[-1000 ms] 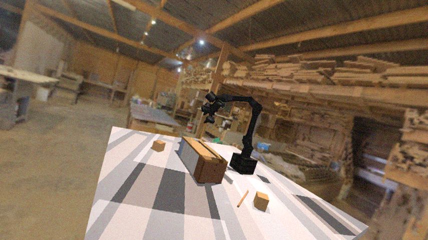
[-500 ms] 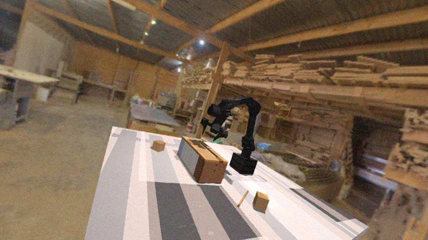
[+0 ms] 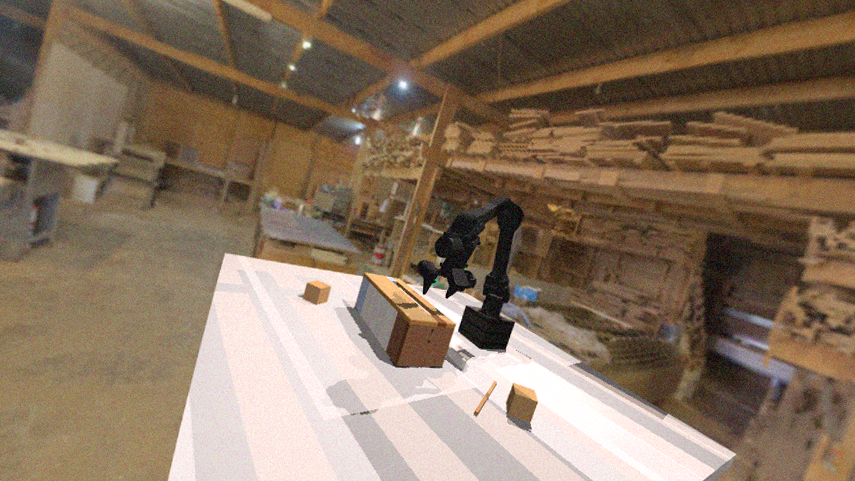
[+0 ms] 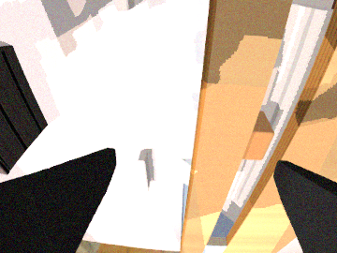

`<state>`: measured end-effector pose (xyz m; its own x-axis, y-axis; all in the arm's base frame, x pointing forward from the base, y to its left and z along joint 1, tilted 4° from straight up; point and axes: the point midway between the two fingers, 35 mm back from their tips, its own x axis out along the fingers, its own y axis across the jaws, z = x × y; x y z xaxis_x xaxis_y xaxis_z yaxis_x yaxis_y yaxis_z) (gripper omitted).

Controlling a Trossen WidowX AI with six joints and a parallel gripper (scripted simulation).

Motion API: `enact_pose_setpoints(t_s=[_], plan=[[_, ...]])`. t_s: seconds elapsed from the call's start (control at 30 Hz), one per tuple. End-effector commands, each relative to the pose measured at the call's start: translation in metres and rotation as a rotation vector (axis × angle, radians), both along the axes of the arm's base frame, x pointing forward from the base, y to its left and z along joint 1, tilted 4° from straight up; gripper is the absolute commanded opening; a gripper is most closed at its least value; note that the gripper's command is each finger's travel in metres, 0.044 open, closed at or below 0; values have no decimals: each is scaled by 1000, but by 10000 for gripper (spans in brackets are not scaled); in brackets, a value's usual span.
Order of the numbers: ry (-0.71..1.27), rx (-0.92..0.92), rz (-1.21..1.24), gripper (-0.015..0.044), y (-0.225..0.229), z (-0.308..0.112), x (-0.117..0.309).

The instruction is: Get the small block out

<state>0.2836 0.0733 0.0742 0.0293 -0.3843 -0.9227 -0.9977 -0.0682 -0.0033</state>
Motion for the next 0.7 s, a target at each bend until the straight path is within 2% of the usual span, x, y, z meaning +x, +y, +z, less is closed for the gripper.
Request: enact_pose_setpoints(t_s=[0.0, 0.67], plan=[[10, 1, 5, 400, 0, -7, -1], [10, 1, 5, 400, -1, -40, 1]])
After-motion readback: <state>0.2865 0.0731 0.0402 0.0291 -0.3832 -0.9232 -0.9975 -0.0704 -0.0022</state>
